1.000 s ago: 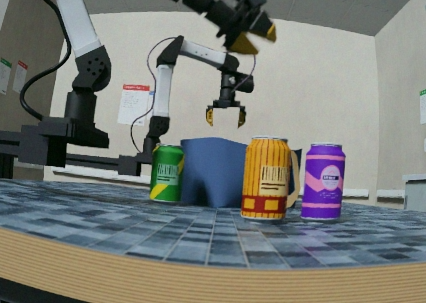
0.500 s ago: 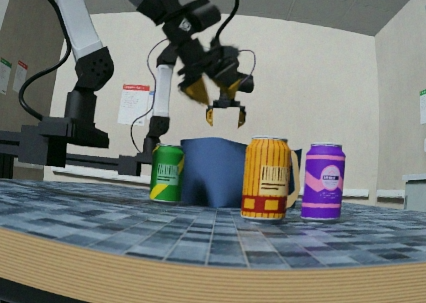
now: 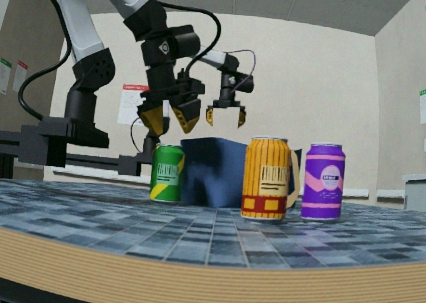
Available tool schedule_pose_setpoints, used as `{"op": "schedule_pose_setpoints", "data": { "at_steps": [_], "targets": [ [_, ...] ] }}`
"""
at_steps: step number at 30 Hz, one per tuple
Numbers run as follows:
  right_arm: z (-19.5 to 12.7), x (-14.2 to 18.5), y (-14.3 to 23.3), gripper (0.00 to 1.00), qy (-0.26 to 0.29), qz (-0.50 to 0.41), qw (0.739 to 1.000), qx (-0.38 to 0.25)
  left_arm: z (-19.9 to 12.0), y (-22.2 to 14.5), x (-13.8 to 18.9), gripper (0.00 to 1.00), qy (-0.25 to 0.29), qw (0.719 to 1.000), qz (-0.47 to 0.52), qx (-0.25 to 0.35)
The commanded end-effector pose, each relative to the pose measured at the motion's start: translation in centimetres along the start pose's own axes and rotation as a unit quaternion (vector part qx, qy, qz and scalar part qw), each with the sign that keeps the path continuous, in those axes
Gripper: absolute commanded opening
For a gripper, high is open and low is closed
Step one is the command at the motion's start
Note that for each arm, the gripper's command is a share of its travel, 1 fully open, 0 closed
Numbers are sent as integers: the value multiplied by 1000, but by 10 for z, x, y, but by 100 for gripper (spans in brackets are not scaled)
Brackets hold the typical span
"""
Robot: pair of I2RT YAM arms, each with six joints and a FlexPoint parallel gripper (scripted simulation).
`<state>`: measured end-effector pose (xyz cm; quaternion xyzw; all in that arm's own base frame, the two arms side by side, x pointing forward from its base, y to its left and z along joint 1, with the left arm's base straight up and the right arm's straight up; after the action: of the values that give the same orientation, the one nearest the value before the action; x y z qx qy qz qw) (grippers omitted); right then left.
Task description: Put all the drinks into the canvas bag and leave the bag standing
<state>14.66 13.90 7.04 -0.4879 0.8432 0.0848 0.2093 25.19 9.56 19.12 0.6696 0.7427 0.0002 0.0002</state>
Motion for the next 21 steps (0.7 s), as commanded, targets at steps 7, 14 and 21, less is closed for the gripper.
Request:
{"op": "schedule_pose_setpoints", "data": {
  "at_steps": [7, 14, 21],
  "targets": [
    [8, 4, 2, 84, -2, -5, 1000, -6, -12, 3, -1, 100, 3, 1000, -3, -29],
    [13, 5, 0, 84, -8, -2, 1000, -2, -12, 3, -1, 100, 3, 1000, -3, -29],
    [23, 8, 0, 84, -11, -2, 1000, -1, -12, 3, -1, 100, 3, 1000, -3, -29]
  ]
}}
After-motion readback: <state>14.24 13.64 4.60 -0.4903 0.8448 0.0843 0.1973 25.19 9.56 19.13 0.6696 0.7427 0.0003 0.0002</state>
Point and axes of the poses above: on each arm, the point where the finger pads meet when closed, its own z axis out along the fingers, its own y axis across the jaws, x = y × z, the point moved 4 cm from there along -z, back along the fingers, and after that the axes turned 7 degrees about -z, right-handed, at the moved point
